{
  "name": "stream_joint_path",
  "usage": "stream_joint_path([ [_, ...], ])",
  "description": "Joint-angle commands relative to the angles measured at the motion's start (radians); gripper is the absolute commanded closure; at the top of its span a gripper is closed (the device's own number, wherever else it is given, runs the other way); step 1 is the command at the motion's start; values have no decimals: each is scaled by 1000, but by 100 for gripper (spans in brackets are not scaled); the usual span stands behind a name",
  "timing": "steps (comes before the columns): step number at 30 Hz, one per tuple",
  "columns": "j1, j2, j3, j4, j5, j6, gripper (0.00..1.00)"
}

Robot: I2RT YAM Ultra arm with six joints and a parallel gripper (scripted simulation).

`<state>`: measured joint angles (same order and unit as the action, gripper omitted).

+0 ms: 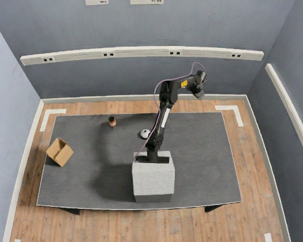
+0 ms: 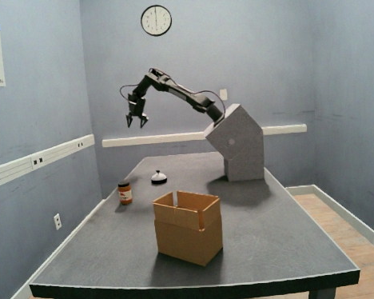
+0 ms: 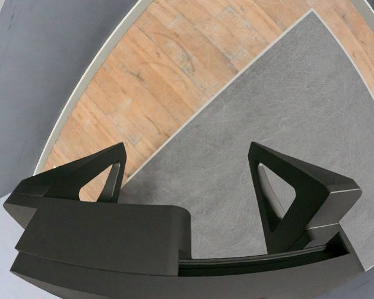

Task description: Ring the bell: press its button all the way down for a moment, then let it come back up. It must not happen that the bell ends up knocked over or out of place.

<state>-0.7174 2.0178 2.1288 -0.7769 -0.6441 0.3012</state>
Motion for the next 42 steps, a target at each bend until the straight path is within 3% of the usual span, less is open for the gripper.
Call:
stream_joint_path([
  [1,-18,-16,14,1,0,-2,0],
  [17,-18,-16,14,1,0,-2,0],
  [25,49,-52,-65,27,39,-21,0],
  [32,228,-150,-280,76,158,-70,0],
  [34,228,-150,-280,76,158,-70,0],
  [41,508,-319,-652,192,347,-131,0],
  [42,517,-330,-674,220,361,-118,0],
])
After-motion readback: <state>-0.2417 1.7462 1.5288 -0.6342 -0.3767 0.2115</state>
